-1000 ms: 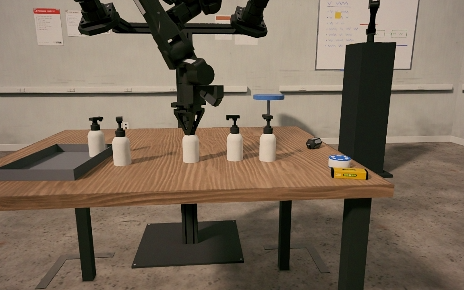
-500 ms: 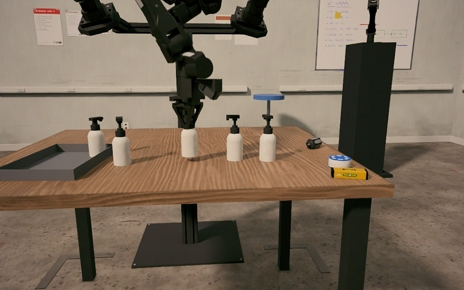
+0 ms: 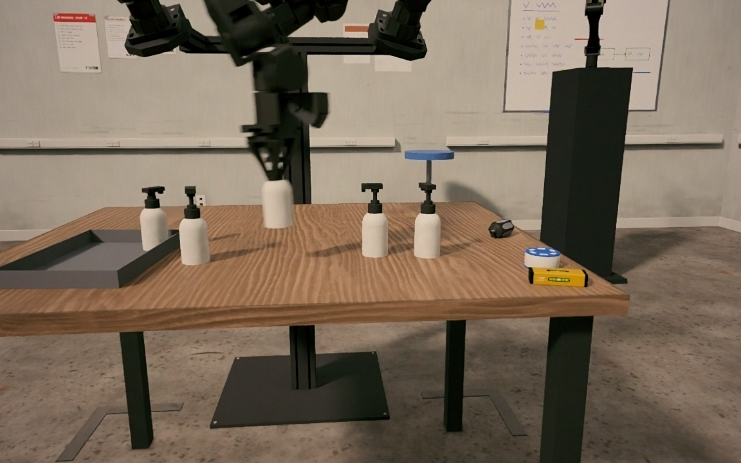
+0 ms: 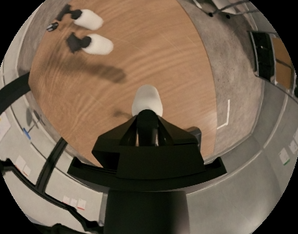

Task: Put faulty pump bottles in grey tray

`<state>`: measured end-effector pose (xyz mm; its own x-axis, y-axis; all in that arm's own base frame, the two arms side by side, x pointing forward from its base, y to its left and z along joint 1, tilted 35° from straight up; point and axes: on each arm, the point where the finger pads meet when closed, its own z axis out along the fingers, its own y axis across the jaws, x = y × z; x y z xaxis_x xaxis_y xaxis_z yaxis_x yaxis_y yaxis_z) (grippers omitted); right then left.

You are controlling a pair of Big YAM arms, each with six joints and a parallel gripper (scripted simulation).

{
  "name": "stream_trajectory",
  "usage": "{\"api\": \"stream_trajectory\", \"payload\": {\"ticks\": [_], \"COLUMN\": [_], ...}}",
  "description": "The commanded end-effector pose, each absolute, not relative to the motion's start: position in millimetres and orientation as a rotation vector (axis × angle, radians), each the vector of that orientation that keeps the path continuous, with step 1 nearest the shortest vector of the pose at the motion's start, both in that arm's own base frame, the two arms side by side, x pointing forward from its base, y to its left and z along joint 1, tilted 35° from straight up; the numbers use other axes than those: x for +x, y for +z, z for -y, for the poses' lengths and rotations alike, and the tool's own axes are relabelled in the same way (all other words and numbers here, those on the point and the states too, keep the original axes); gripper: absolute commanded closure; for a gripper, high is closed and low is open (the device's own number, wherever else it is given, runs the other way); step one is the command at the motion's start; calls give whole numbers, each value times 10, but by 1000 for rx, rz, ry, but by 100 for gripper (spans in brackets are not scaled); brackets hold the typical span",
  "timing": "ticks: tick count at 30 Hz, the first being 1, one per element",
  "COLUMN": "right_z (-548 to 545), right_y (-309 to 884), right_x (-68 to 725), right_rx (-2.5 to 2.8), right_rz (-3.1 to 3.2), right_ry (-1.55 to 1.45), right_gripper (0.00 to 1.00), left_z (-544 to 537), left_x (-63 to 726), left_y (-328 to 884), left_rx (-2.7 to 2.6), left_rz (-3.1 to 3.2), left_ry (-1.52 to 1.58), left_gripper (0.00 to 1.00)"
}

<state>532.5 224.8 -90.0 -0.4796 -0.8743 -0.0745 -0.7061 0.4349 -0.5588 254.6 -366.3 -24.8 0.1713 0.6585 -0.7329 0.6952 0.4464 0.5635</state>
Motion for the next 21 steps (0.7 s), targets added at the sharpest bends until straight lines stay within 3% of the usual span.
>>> {"api": "stream_trajectory", "payload": {"ticks": [1, 11, 21], "right_z": [-1608, -16, 482], "right_y": [-542, 13, 121], "right_x": [5644, 5751, 5653], "right_rx": [-1364, -1325, -1262], "right_rz": [-2309, -2318, -2349], "right_ry": [-676, -692, -693], "right_gripper": [78, 78, 78], "left_z": [3881, 4150, 4200], "left_x": [2850, 3520, 3553], "left_y": [-86, 286, 338], "left_rx": [1199, 1100, 1092], "left_rz": [-1516, -1530, -1523], "left_ry": [-26, 3, 0], "left_gripper": [100, 100, 100]}}
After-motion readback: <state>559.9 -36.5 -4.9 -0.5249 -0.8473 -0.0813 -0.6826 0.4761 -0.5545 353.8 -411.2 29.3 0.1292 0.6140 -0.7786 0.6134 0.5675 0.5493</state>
